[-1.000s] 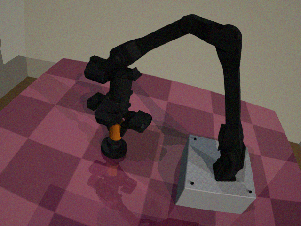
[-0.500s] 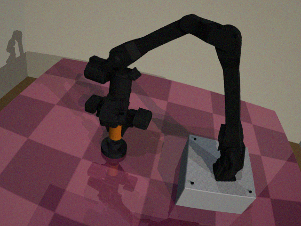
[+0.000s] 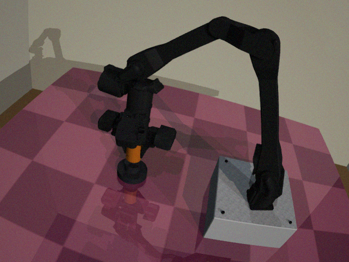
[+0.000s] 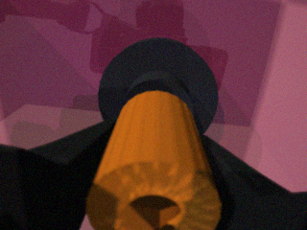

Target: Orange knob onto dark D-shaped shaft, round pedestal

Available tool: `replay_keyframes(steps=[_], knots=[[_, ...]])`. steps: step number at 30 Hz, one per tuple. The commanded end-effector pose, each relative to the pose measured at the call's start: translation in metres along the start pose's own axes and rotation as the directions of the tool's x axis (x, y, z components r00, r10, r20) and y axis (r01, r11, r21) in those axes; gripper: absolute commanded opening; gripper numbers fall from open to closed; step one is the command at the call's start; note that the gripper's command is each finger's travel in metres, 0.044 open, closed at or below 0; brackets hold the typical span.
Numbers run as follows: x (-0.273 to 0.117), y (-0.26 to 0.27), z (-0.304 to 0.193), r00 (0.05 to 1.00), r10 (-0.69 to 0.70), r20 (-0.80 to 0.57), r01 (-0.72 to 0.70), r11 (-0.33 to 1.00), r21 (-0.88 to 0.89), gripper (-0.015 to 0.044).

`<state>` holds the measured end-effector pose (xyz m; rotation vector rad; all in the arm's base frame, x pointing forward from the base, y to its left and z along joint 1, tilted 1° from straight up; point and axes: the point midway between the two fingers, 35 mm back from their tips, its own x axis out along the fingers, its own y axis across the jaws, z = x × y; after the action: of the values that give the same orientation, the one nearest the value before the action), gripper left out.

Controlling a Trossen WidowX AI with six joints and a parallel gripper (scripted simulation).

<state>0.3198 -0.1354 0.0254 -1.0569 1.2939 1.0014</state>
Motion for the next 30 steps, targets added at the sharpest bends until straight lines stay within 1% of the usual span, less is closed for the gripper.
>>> replay_keyframes(steps=[1, 4, 8, 10, 30], knots=[[-0.0037, 0.0011, 0.0002, 1.000, -0.001, 0.002, 0.001, 1.000, -0.005, 0.0000], [-0.0044, 0.0010, 0.0002, 1.000, -0.001, 0.002, 0.001, 1.000, -0.030, 0.0000], [-0.0046, 0.0001, 0.0000, 1.000, -0.001, 0.002, 0.001, 0.985, -0.172, 0.0000], [-0.0040, -0.0010, -0.0001, 1.000, -0.001, 0.002, 0.001, 0.977, -0.213, 0.0000], [0.0008, -0.0003, 0.0003, 1.000, -0.001, 0.002, 0.001, 0.977, -0.213, 0.0000]])
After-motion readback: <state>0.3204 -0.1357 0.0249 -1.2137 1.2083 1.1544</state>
